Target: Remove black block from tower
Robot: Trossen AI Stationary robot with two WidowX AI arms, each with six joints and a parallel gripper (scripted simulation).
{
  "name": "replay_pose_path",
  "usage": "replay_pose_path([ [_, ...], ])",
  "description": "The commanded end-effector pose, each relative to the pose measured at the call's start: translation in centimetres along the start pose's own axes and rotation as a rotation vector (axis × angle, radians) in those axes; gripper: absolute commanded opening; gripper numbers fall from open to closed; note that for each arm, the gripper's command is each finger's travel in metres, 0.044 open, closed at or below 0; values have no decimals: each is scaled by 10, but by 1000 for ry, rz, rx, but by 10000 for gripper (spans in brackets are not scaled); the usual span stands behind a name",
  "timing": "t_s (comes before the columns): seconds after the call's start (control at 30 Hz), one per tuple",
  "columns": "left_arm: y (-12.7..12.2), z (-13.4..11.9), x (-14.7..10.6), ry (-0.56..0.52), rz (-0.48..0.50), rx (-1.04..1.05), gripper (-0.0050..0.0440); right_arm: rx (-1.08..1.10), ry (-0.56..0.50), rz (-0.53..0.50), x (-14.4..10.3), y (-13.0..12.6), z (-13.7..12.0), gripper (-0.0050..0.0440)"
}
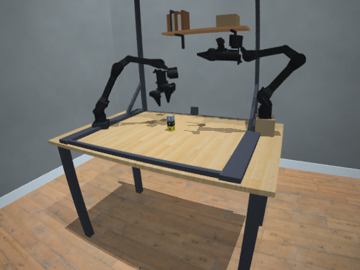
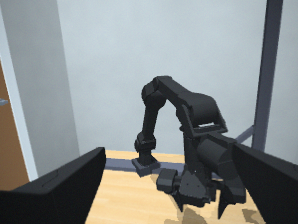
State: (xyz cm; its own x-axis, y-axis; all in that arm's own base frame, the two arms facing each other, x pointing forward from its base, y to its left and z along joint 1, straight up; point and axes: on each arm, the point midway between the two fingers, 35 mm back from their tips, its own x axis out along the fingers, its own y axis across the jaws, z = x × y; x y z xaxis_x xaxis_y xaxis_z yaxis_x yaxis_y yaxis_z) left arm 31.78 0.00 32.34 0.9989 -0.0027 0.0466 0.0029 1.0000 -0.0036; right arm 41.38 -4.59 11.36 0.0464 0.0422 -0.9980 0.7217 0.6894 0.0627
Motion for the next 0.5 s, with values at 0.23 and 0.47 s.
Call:
replay_pose_path([
  [0.23, 0, 0, -2, -3, 3, 4, 400, 602, -105, 2, -5, -52, 64, 400],
  [0.47, 0, 0, -2, -3, 3, 4, 400, 1130, -172, 9, 0, -109, 104, 400],
])
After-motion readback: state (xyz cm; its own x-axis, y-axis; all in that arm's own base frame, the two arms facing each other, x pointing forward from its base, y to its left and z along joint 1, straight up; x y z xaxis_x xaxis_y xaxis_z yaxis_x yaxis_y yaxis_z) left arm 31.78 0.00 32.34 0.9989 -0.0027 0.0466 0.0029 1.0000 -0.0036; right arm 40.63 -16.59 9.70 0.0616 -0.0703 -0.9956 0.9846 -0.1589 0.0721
